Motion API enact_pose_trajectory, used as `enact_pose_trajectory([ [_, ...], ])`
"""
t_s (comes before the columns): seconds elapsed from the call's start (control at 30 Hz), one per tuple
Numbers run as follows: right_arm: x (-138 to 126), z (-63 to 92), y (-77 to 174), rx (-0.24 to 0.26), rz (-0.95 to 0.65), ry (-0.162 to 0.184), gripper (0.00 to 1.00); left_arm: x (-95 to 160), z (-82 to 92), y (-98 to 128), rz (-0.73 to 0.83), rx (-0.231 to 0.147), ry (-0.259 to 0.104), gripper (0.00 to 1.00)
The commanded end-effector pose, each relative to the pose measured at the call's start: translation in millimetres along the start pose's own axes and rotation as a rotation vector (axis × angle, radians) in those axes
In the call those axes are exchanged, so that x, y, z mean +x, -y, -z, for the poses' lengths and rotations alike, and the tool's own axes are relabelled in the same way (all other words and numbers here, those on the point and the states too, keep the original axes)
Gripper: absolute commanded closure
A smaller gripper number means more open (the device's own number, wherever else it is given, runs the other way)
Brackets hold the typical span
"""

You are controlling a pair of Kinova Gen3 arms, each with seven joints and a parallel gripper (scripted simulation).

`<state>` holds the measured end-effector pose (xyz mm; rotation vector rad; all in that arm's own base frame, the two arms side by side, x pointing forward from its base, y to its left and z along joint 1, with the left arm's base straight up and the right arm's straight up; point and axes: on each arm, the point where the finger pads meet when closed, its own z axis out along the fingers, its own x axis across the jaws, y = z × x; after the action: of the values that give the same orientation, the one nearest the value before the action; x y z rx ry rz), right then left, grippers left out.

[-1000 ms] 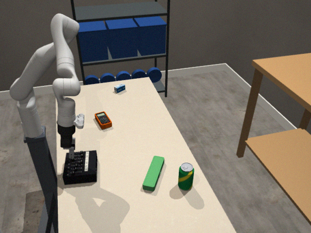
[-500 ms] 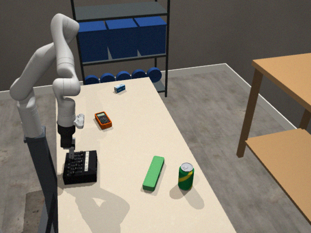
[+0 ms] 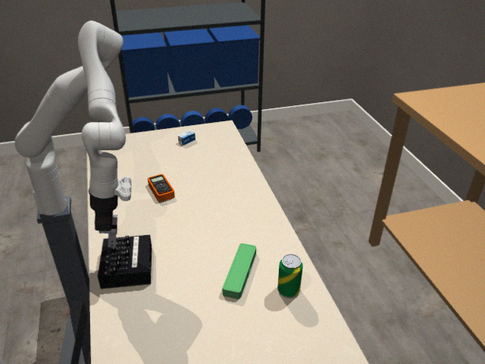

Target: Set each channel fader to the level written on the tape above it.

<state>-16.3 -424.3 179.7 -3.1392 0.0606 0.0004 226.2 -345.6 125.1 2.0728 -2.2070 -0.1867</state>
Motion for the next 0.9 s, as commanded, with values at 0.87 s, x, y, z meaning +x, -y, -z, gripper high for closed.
enact_pose_trajectory([
  [0.87, 0.0, 0.7, -0.4, -0.002, 0.0, 0.0, 0.0, -4.7, 23.0, 13.2, 0.702, 0.068, 0.002, 0.0],
])
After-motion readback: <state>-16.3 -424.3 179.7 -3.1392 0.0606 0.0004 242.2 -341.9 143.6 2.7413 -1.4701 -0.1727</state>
